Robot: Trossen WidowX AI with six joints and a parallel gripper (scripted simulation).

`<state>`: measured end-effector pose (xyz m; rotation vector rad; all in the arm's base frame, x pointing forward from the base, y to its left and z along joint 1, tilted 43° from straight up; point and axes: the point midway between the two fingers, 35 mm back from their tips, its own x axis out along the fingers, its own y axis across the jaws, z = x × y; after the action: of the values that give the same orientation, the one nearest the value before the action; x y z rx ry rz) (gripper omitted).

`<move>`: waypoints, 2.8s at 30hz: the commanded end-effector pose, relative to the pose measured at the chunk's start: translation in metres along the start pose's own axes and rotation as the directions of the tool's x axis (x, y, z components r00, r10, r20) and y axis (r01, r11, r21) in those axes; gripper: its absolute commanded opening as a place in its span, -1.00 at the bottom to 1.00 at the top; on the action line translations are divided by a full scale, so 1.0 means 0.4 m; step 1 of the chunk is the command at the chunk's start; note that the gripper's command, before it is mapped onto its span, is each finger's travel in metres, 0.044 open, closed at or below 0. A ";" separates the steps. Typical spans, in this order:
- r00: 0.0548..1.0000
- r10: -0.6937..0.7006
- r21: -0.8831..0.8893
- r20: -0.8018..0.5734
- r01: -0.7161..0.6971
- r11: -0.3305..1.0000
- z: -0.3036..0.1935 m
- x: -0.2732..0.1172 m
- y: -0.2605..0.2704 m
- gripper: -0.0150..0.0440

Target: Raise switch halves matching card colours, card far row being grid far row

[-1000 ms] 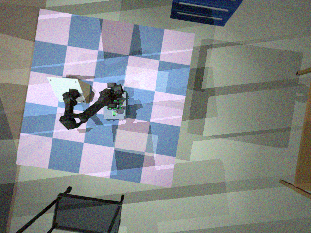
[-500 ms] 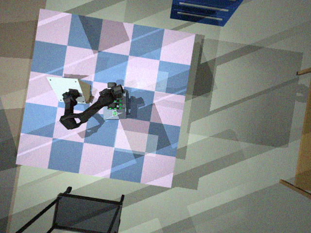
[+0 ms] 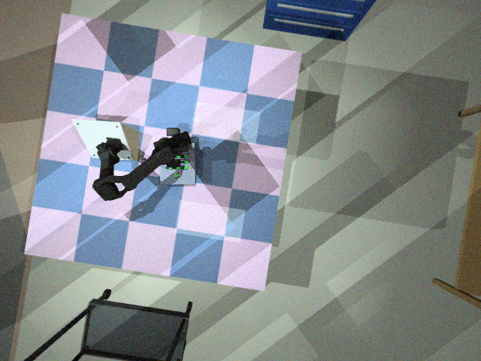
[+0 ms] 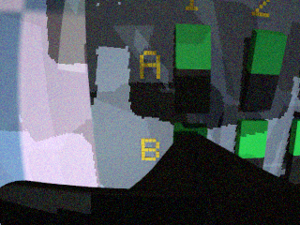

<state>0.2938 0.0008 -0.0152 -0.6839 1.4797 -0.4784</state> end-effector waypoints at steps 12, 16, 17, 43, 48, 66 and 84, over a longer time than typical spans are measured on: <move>1.000 -0.004 -0.003 0.001 0.004 1.000 0.000 0.006 -0.001 -0.49; 1.000 -0.004 -0.003 0.001 0.004 1.000 0.000 0.008 -0.001 -0.49; 1.000 -0.004 -0.003 0.001 0.004 1.000 0.000 0.008 -0.001 -0.49; 1.000 -0.003 -0.004 0.025 0.003 1.000 -0.052 -0.151 -0.075 -0.49; 0.999 -0.004 -0.004 0.050 0.004 1.000 -0.052 -0.068 -0.075 -0.49; 0.999 -0.005 -0.004 0.052 0.005 1.000 -0.051 -0.013 -0.076 -0.49; 0.999 -0.005 -0.004 0.052 0.006 1.000 -0.051 -0.003 -0.076 -0.49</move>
<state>0.2770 -0.0225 0.0072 -0.6933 1.4317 -0.4579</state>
